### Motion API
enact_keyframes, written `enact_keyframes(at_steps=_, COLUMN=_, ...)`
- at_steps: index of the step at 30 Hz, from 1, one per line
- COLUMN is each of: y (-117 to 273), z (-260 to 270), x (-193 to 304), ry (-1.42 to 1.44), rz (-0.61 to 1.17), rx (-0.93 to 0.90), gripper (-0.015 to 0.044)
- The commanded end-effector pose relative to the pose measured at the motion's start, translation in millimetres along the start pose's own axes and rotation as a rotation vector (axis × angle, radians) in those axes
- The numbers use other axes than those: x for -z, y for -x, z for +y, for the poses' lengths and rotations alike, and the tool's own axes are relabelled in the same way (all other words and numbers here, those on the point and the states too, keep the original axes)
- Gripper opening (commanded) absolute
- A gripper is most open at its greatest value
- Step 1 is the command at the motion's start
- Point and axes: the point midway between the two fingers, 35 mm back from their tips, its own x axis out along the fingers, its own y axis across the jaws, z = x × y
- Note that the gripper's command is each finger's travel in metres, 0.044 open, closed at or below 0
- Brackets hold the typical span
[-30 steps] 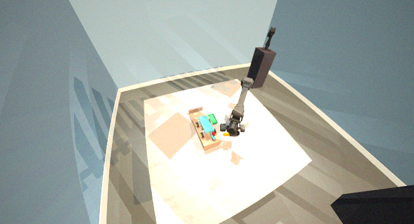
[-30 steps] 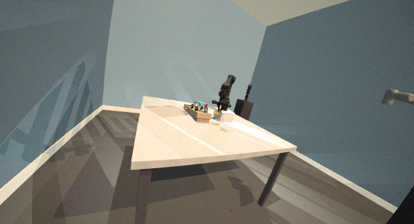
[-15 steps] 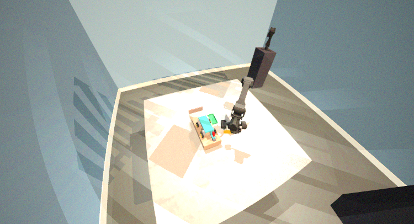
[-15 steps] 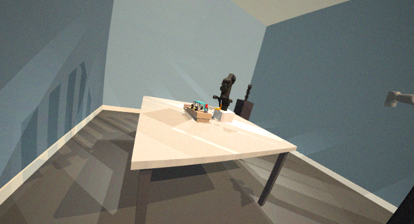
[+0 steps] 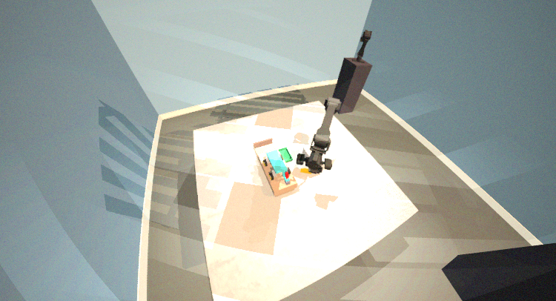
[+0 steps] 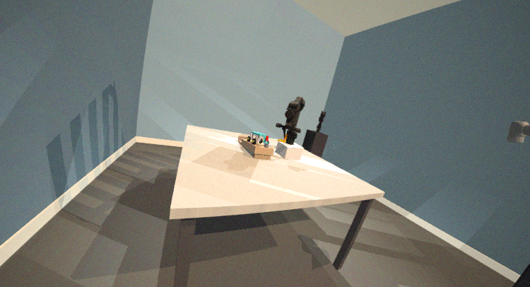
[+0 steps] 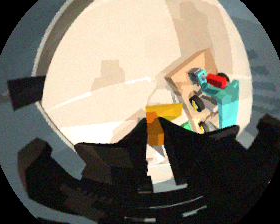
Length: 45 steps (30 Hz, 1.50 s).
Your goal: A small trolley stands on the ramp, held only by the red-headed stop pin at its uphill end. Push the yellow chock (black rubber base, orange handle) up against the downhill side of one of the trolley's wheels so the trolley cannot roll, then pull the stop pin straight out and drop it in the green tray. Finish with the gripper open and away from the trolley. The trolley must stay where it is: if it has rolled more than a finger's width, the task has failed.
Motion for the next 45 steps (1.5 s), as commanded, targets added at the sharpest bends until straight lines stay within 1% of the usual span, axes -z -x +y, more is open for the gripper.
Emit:
enact_keyframes(at_steps=1, y=0.8, z=-0.6, x=0.0, ry=-0.118, rz=0.0, rx=0.003, gripper=0.0)
enact_keyframes(at_steps=45, y=0.8, z=-0.6, x=0.1, ry=-1.631, rz=-0.004, rx=0.002, gripper=0.0)
